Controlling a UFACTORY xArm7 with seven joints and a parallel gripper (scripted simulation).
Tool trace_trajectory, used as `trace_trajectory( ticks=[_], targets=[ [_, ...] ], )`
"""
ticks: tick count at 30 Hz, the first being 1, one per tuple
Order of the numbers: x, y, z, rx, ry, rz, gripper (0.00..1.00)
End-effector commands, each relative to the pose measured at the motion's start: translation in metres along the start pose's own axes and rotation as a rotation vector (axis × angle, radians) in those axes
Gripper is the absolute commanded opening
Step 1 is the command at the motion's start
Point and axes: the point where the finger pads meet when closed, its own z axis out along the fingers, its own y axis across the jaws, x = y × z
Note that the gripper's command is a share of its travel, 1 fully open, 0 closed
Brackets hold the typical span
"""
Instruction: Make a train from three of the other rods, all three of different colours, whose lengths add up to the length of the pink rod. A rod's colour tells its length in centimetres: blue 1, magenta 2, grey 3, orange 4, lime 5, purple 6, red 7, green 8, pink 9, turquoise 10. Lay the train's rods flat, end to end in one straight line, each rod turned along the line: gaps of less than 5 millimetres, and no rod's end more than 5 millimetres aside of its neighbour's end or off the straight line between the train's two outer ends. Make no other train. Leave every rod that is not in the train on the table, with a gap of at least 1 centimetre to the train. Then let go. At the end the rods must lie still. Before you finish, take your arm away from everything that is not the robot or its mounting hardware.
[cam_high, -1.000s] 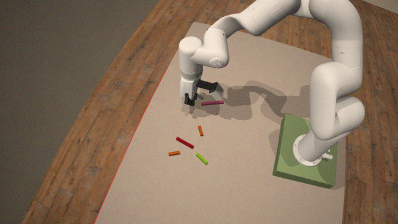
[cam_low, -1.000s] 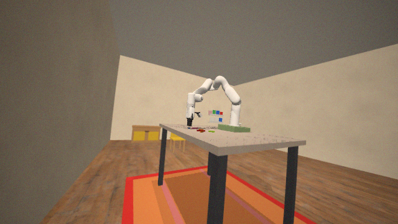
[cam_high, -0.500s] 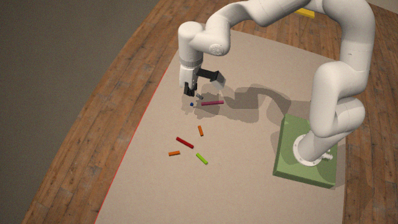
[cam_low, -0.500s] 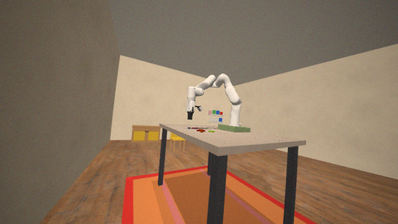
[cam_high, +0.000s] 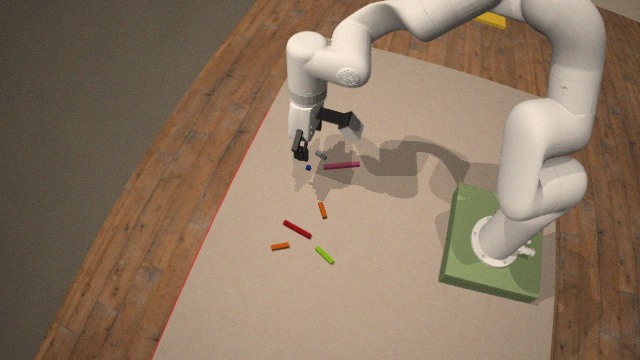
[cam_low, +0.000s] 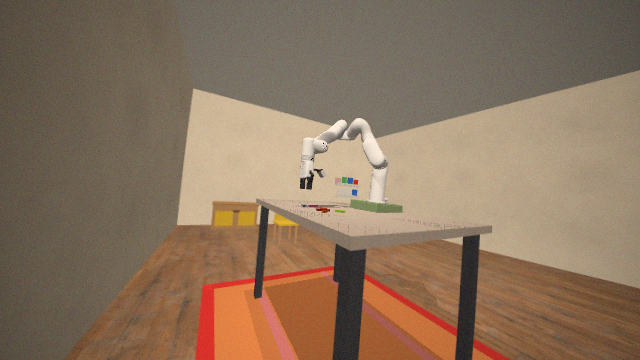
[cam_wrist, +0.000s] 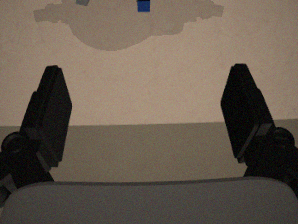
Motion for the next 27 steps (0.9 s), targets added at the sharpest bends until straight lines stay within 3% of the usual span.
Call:
trace_trajectory(
  ticks=[1, 15, 27],
  targets=[
    [-0.0015, -0.0002, -0.0017, 0.001, -0.004, 0.0, 1.0],
    [-0.001, -0.0004, -0.001, 0.001, -0.002, -0.027, 1.0],
    [0.0053, -0.0033, 0.0071, -0.005, 0.015, -0.367, 1.0]
  ],
)
